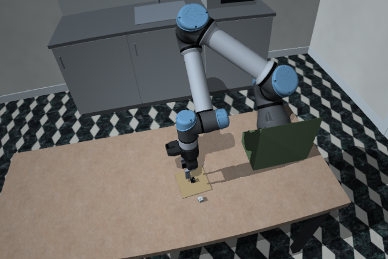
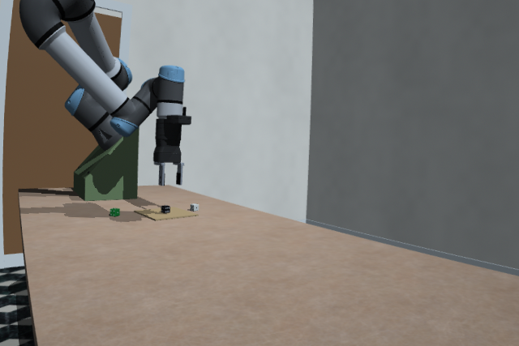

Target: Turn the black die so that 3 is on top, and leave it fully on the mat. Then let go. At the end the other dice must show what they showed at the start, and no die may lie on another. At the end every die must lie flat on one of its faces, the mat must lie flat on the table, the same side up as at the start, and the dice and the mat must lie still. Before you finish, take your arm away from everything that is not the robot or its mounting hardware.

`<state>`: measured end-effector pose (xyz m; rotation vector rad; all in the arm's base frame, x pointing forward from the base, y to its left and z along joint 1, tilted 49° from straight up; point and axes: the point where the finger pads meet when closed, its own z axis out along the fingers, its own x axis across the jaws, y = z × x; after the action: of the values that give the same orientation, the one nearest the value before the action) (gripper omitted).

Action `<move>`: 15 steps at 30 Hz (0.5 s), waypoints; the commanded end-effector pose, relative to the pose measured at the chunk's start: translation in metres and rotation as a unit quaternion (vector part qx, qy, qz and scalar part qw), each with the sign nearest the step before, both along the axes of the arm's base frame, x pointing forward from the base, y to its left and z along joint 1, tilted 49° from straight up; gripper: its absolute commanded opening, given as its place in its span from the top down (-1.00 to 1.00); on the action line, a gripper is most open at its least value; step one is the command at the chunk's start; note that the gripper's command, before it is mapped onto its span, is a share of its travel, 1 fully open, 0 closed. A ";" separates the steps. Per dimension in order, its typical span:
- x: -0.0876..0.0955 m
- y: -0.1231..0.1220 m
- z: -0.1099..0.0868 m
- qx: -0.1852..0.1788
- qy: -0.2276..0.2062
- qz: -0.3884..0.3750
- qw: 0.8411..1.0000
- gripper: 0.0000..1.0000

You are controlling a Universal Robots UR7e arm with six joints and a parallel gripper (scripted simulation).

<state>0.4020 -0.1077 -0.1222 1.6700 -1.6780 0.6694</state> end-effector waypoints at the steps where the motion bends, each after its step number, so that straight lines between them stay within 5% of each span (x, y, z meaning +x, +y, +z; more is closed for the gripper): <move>1: 0.000 0.000 -0.001 0.009 0.042 0.044 0.998 -1.00; 15: -0.003 0.001 -0.004 0.029 0.196 0.176 0.964 -1.00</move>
<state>0.3989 -0.1067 -0.1259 1.9599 -1.2249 0.4428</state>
